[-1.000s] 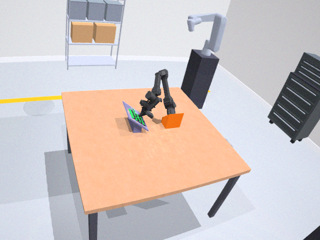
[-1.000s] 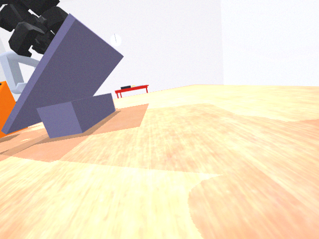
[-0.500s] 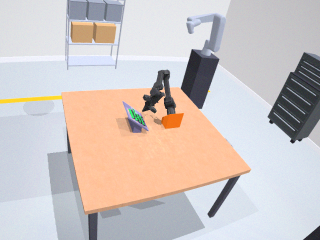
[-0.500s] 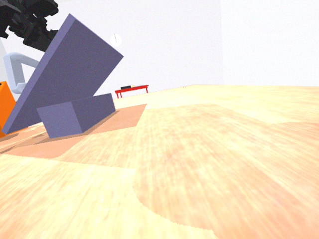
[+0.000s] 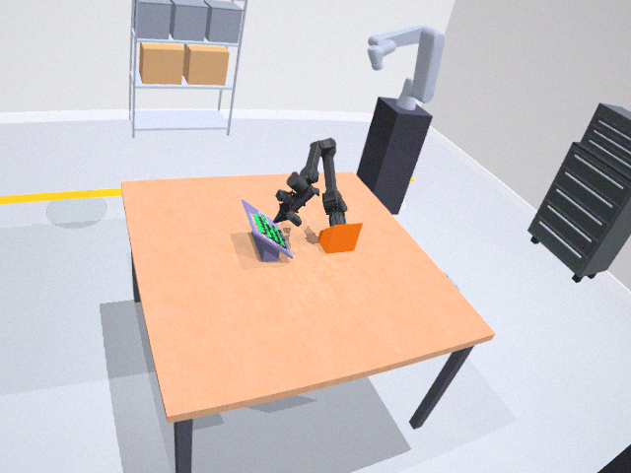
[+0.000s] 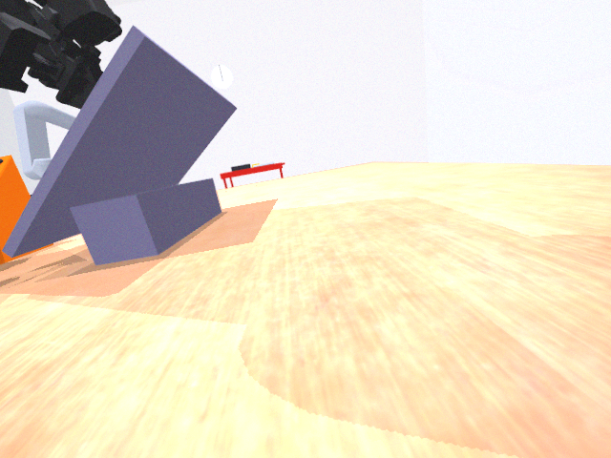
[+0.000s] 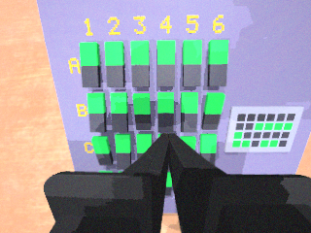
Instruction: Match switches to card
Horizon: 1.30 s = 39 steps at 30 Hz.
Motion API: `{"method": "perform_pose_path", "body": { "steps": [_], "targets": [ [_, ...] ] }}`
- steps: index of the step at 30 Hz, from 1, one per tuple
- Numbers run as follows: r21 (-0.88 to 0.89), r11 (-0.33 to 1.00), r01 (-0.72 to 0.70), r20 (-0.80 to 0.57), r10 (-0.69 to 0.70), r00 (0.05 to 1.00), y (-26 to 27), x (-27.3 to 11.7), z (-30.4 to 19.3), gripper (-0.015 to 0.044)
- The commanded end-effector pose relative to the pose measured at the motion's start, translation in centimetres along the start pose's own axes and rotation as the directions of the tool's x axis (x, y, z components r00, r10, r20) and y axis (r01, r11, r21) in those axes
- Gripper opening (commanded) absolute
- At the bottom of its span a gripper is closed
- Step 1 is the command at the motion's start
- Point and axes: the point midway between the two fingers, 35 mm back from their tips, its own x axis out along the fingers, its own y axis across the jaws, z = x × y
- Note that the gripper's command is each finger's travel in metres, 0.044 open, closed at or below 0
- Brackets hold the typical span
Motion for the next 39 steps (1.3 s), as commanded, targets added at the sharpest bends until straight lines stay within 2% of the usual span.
{"method": "perform_pose_path", "body": {
  "steps": [1, 18, 39],
  "targets": [
    [-0.01, 1.0, -0.002, 0.0, 0.002, 1.0, 0.1, 0.6, -0.2, 0.0],
    [-0.01, 1.0, -0.002, 0.001, 0.002, 1.0, 0.1, 2.6, -0.2, 0.0],
    [-0.01, 1.0, -0.002, 0.001, 0.002, 1.0, 0.1, 2.6, -0.2, 0.0]
  ]
}}
